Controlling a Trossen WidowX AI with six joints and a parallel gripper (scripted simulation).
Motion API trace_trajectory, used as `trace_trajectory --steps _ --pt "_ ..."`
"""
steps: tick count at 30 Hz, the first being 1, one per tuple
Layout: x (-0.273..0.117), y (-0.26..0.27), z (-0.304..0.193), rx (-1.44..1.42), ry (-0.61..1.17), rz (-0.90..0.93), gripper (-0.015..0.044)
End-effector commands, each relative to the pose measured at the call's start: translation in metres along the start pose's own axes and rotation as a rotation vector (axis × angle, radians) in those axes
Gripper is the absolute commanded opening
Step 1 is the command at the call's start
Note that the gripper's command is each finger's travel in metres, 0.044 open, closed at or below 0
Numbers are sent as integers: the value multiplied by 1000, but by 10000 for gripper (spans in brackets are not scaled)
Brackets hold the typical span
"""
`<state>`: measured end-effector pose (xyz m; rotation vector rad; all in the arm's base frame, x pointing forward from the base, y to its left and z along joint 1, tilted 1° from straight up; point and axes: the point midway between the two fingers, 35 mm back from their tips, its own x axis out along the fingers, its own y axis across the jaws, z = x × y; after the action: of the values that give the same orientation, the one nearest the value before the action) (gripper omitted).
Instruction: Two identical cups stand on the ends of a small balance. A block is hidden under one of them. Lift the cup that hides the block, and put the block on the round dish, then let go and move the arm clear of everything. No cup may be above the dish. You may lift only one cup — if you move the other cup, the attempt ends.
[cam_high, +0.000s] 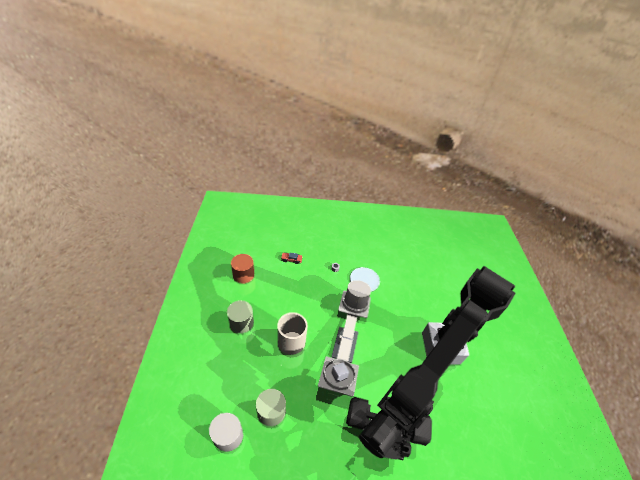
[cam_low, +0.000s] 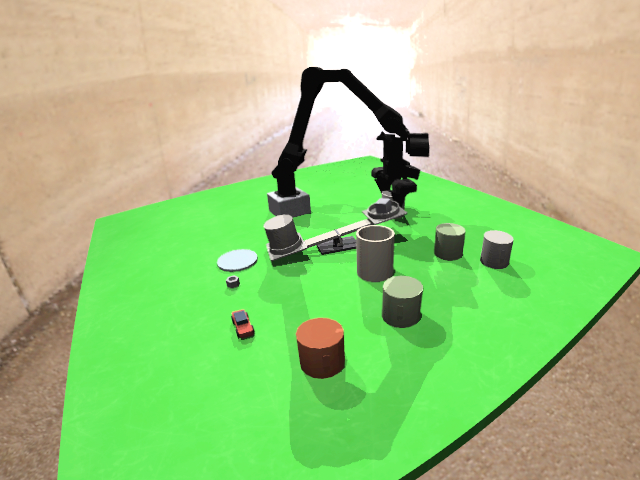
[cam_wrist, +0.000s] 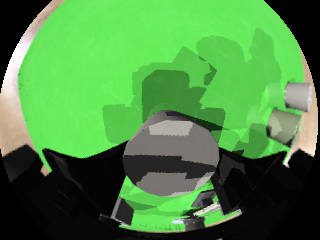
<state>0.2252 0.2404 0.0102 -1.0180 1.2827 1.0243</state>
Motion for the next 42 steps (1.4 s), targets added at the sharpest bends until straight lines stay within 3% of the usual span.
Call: trace_trajectory --steps 1,5,9,16,42 --pt "-9 0 1 1 0 -1 440" --pt "-52 -1 1 6 -6 -5 440" --pt "-54 -1 1 6 -6 -5 440" --pt "-80 -25 15 120 -123 -54 260" --pt "-91 -70 -19 993 -91 -17 260"
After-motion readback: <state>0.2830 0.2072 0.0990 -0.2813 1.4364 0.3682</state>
